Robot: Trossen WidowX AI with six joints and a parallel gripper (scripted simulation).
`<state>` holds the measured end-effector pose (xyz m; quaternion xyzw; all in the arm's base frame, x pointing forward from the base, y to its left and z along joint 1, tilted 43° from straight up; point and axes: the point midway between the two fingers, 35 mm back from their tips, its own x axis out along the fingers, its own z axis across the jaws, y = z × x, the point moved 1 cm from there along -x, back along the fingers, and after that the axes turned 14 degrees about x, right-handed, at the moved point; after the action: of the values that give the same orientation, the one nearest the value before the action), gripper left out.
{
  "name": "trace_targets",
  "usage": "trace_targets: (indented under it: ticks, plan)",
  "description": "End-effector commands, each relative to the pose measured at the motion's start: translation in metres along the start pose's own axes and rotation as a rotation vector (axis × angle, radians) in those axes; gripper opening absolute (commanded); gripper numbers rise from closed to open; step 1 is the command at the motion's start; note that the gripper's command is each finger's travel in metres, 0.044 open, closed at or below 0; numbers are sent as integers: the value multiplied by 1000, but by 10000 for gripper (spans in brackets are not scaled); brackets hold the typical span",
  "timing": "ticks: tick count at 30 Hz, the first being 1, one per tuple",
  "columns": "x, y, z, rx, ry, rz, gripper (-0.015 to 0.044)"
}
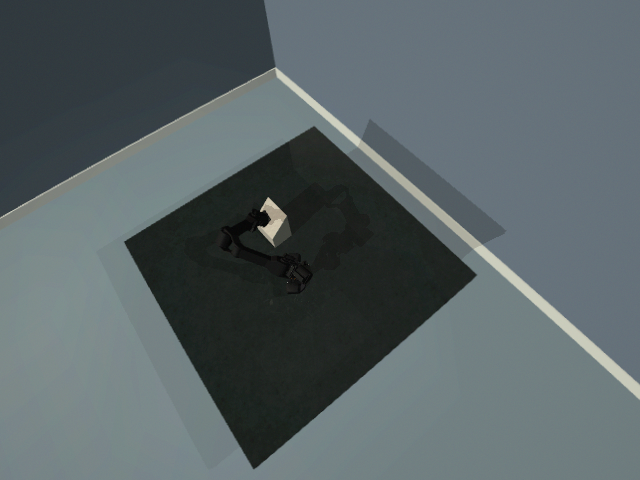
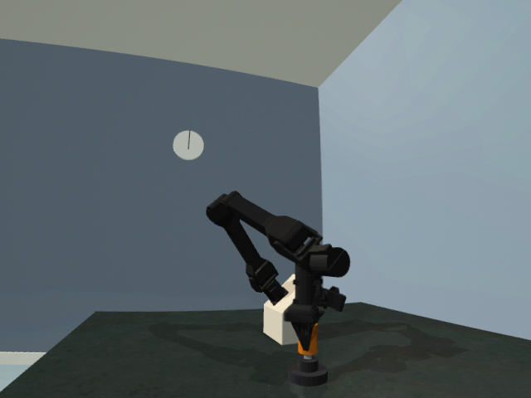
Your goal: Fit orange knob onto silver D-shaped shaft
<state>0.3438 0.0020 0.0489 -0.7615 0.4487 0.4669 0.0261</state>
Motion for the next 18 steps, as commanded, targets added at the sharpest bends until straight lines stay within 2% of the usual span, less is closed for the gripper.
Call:
trace_targets:
  ticks: [1,18]
  plan:
    - [0,1,4,13,-6,5,0]
    - [0,0,4,77,-6,5,0]
